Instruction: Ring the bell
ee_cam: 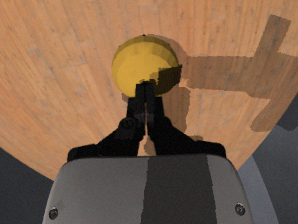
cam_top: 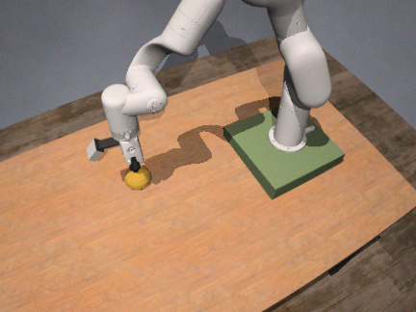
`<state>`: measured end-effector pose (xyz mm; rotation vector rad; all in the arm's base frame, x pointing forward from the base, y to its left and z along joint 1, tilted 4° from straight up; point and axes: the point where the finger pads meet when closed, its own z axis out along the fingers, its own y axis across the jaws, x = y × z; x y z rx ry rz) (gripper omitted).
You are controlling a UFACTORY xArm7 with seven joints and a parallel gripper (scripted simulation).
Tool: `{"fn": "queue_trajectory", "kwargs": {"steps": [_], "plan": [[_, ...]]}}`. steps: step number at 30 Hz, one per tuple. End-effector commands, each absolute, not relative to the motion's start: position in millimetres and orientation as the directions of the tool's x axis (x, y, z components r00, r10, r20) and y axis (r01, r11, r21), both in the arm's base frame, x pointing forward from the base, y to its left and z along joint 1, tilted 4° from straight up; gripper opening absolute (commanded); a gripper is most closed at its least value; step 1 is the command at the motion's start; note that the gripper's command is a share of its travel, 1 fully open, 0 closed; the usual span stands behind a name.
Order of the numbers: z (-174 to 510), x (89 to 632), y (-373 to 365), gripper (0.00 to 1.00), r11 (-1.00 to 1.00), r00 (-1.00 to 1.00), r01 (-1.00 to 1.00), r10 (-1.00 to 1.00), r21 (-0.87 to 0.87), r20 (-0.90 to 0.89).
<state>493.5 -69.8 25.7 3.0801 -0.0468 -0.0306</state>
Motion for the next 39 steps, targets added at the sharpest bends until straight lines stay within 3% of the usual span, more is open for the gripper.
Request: {"fn": "queue_trajectory", "kwargs": {"steps": [1,39], "plan": [[25.1,494.1,-69.9,0.00,-0.998,0.999,-0.030,-0.031,0.061,-0.018],[80.8,495.2,-66.5,0.00,-0.998,0.999,-0.030,-0.031,0.061,-0.018]]}}
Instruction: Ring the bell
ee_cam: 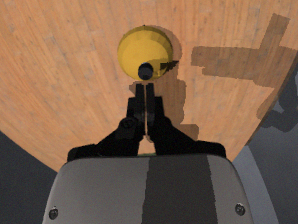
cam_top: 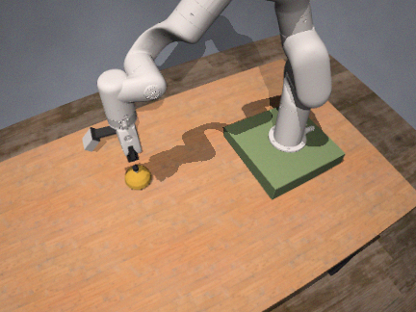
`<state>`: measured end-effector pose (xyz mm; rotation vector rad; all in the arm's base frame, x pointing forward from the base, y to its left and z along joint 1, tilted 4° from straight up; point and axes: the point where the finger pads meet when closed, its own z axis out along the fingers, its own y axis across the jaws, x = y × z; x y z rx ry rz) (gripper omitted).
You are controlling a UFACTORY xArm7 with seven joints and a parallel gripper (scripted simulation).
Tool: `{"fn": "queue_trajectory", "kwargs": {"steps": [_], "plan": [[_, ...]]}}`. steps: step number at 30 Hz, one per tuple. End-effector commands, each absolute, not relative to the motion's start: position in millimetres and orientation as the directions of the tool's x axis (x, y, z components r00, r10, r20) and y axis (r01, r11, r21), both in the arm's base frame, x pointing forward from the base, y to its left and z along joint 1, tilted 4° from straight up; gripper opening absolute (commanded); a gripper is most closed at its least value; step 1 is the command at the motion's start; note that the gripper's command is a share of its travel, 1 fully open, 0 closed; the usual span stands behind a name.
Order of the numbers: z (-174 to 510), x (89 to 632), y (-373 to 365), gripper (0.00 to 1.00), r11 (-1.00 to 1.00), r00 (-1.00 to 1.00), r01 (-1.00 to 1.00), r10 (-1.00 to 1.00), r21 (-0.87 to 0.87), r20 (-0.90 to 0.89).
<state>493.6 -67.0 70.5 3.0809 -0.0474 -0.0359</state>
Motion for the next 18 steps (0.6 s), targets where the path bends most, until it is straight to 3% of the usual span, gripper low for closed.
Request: {"fn": "queue_trajectory", "kwargs": {"steps": [1,18], "plan": [[82.9,495.2,-66.4,0.00,-0.998,0.999,-0.030,-0.031,0.061,-0.018],[95.0,495.5,-65.7,0.00,-0.998,0.999,-0.030,-0.031,0.061,-0.018]]}}
